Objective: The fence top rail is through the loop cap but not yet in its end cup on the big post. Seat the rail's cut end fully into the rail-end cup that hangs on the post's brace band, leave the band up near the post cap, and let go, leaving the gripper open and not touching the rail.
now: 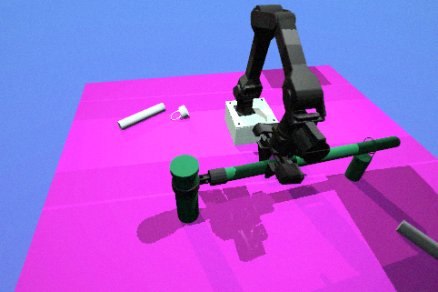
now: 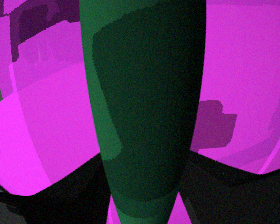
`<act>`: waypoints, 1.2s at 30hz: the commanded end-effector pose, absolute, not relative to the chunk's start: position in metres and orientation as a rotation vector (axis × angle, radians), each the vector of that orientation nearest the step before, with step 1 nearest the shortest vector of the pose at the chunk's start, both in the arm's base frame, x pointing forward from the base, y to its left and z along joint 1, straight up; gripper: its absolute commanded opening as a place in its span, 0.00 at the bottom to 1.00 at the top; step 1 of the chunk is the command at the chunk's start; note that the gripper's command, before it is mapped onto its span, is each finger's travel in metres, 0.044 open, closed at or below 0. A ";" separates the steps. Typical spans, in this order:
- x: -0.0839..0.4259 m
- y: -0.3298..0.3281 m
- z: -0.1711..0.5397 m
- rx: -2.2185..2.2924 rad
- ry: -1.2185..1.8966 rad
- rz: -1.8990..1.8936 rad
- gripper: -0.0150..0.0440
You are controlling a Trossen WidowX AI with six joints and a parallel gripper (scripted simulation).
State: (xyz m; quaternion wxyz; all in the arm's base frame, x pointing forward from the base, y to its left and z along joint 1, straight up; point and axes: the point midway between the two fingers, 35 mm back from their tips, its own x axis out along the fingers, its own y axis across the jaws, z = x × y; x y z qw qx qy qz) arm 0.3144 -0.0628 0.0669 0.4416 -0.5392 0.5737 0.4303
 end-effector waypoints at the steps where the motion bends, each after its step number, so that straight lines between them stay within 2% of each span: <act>1: 0.315 -0.067 0.068 -1.346 1.428 1.062 0.25; 36: 0.316 -0.081 0.070 -1.347 1.428 1.061 0.25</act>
